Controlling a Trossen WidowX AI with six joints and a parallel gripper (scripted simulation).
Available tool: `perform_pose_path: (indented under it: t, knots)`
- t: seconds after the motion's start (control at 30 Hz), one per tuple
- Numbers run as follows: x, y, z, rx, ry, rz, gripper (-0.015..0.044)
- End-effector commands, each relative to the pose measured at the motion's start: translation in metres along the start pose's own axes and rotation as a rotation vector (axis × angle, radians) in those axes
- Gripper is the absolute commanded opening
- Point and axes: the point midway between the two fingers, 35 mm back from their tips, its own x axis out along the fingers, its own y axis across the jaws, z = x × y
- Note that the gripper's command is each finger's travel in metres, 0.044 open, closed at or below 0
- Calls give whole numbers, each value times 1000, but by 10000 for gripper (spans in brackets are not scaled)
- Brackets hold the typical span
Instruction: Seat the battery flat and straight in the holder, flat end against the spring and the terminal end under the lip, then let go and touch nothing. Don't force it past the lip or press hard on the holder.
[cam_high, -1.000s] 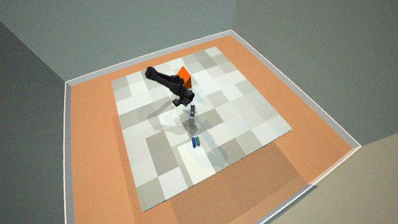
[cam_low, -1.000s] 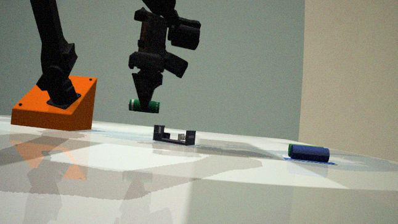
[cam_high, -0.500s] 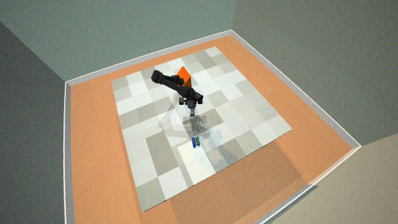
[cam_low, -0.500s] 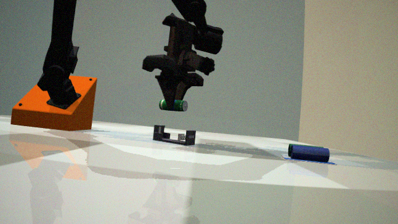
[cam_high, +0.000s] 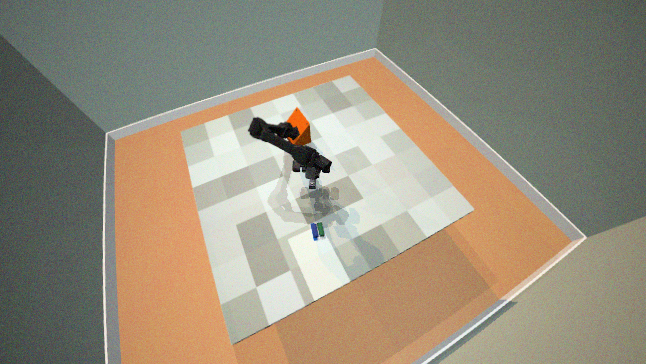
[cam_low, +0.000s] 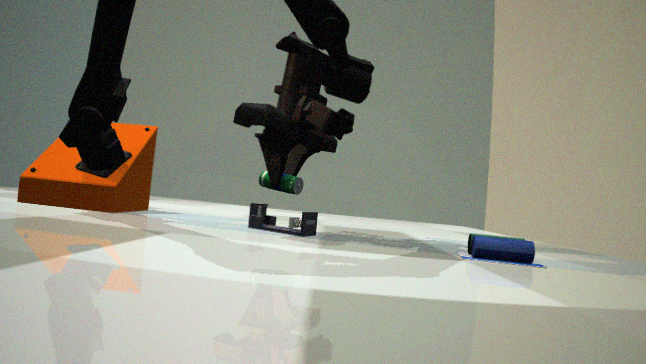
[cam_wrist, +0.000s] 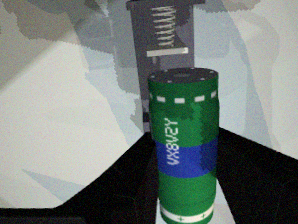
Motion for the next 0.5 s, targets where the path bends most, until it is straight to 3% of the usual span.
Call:
perform_pose_path:
  t: [0.0, 0.47]
  knots:
    - [15, 1, 0, -7, 98, 1, 87]
    - [26, 1, 1, -14, 189, -14, 87]
